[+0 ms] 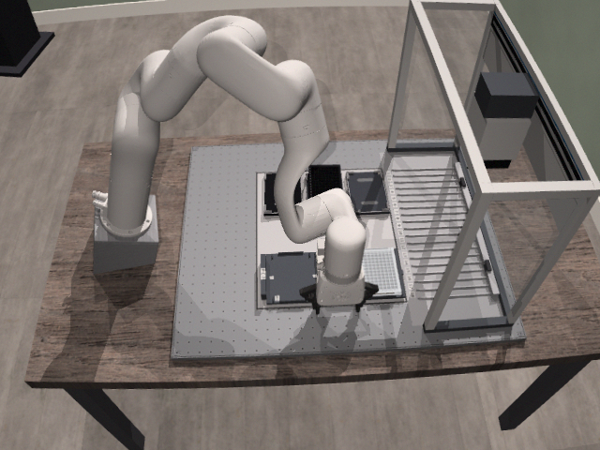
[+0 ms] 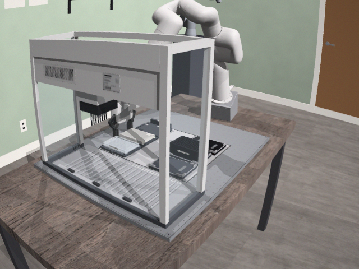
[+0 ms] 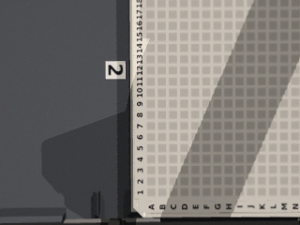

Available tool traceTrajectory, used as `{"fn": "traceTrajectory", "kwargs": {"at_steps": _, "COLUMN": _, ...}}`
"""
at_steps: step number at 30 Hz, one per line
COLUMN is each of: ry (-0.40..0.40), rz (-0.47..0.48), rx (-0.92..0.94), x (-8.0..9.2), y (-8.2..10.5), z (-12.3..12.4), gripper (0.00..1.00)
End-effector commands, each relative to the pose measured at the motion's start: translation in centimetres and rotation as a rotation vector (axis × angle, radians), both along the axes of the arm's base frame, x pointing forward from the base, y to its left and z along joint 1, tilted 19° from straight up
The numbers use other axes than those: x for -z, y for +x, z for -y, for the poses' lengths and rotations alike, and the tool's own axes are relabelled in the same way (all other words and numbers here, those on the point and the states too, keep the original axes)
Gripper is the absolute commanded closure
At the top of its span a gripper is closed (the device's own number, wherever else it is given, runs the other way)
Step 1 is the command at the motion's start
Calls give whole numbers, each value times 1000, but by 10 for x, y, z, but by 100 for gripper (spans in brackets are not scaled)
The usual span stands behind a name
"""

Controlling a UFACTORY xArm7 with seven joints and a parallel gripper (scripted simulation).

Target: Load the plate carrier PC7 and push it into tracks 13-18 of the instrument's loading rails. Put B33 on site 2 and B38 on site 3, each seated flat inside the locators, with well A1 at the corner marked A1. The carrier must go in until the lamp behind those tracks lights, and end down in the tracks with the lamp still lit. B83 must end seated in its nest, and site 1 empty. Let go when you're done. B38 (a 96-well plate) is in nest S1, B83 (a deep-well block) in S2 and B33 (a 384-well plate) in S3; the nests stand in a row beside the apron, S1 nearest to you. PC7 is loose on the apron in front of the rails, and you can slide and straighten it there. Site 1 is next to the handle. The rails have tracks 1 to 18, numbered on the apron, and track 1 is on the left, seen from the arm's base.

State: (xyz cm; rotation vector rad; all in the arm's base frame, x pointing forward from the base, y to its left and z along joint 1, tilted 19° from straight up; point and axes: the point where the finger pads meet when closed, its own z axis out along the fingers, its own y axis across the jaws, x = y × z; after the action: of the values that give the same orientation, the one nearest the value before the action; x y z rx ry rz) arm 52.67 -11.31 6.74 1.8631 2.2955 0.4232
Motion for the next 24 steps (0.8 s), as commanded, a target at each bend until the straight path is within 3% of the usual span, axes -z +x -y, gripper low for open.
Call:
{"fn": "traceTrajectory", "kwargs": {"at_steps": 1, "ry": -2, "rz": 6, "rx": 4, "x": -3, "y": 2, "z": 4, "gripper": 0}}
{"fn": "traceTrajectory", "kwargs": {"at_steps": 24, "ry": -3, "rz": 6, "rx": 4, "x": -2, "y": 5, "z": 18, "gripper": 0}}
